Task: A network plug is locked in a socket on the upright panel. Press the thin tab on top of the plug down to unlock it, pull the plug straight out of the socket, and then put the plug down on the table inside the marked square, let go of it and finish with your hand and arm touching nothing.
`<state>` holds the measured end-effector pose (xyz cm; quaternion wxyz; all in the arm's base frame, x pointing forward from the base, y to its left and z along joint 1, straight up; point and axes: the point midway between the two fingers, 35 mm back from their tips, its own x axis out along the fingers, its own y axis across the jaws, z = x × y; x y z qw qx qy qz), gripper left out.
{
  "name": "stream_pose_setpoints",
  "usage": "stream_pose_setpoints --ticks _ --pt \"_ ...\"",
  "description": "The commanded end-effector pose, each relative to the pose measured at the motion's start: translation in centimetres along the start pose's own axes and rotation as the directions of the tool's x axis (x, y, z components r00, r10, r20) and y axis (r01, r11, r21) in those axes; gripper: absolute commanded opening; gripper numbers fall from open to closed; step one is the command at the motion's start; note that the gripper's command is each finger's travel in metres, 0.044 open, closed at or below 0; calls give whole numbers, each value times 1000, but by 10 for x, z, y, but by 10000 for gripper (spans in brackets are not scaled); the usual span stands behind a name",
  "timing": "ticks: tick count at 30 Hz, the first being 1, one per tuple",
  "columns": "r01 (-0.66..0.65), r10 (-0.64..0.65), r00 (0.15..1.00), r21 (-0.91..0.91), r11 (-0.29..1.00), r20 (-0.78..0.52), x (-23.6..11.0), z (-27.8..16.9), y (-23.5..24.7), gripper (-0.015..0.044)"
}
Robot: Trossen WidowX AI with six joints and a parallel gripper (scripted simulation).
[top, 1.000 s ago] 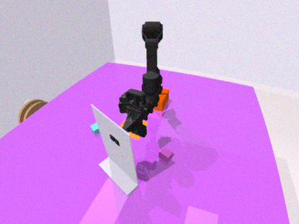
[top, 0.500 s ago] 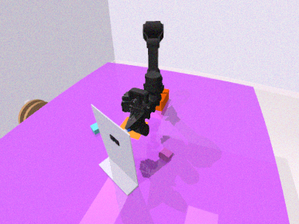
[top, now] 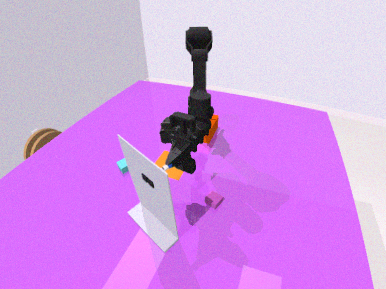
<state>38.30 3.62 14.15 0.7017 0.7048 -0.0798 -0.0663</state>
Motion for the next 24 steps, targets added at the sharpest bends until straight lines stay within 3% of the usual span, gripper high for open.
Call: stream_pose_setpoints --ticks 1,24 --pt "-2 2 1000 5 1000 2 -4 0 1 0" --pt "-1 1 1000 5 1000 2 -18 -8 0 0"
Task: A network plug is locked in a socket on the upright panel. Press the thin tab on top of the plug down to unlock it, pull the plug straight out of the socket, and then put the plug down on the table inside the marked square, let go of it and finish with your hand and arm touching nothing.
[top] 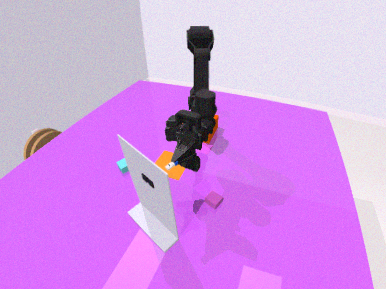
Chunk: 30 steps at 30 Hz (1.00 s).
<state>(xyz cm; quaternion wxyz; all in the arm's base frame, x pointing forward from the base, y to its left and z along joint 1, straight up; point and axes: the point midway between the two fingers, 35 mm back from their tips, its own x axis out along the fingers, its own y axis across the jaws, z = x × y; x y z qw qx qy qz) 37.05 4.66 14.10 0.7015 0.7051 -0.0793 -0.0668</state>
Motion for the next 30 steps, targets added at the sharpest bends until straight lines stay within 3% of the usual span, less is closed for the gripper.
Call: stream_pose_setpoints --ticks 1,30 --pt "-2 2 1000 5 1000 2 -4 0 1 0" --pt "0 0 1000 2 1000 1 -15 -5 25 0"
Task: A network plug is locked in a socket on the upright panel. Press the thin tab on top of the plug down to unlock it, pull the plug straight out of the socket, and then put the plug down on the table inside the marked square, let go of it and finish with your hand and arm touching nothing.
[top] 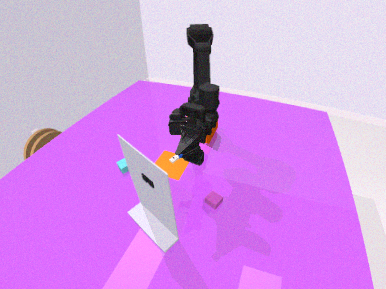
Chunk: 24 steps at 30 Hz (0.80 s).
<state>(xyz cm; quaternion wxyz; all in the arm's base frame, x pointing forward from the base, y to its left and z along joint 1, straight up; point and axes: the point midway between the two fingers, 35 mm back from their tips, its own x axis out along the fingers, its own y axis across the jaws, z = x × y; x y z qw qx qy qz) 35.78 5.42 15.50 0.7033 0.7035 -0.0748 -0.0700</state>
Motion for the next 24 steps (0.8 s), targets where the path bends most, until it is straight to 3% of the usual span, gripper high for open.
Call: stream_pose_setpoints --ticks 1,24 --pt "-10 10 1000 8 1000 3 -2 0 12 0" --pt "-11 11 1000 11 1000 4 -19 6 47 0"
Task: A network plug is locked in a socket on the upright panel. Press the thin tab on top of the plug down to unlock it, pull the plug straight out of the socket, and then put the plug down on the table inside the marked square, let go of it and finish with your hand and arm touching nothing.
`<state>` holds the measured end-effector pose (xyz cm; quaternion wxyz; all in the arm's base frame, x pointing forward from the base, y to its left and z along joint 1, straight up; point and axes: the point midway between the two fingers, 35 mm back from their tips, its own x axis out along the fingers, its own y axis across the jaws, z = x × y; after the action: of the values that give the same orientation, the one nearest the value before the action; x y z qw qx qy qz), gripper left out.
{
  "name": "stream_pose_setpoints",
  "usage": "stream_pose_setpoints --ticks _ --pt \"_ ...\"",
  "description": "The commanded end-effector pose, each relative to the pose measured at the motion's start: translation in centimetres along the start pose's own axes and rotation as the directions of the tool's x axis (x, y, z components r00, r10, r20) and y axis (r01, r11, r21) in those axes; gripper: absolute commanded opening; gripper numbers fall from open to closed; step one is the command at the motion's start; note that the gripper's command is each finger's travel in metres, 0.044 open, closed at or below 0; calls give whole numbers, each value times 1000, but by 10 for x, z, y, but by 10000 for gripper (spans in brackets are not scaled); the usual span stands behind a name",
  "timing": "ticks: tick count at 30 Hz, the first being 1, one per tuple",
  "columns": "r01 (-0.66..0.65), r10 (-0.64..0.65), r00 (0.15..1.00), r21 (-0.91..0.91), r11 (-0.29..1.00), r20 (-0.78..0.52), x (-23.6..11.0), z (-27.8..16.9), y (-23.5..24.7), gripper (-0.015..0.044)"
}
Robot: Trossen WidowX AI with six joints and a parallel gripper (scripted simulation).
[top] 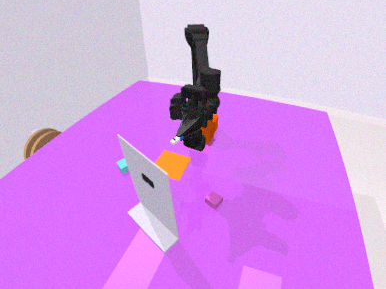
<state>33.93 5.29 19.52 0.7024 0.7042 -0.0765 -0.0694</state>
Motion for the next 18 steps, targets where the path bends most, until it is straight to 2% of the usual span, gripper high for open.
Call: stream_pose_setpoints --ticks 1,18 --pt "-5 5 1000 7 1000 3 -2 1 6 0" --pt "263 -264 964 -129 956 13 -1 43 -44 0"
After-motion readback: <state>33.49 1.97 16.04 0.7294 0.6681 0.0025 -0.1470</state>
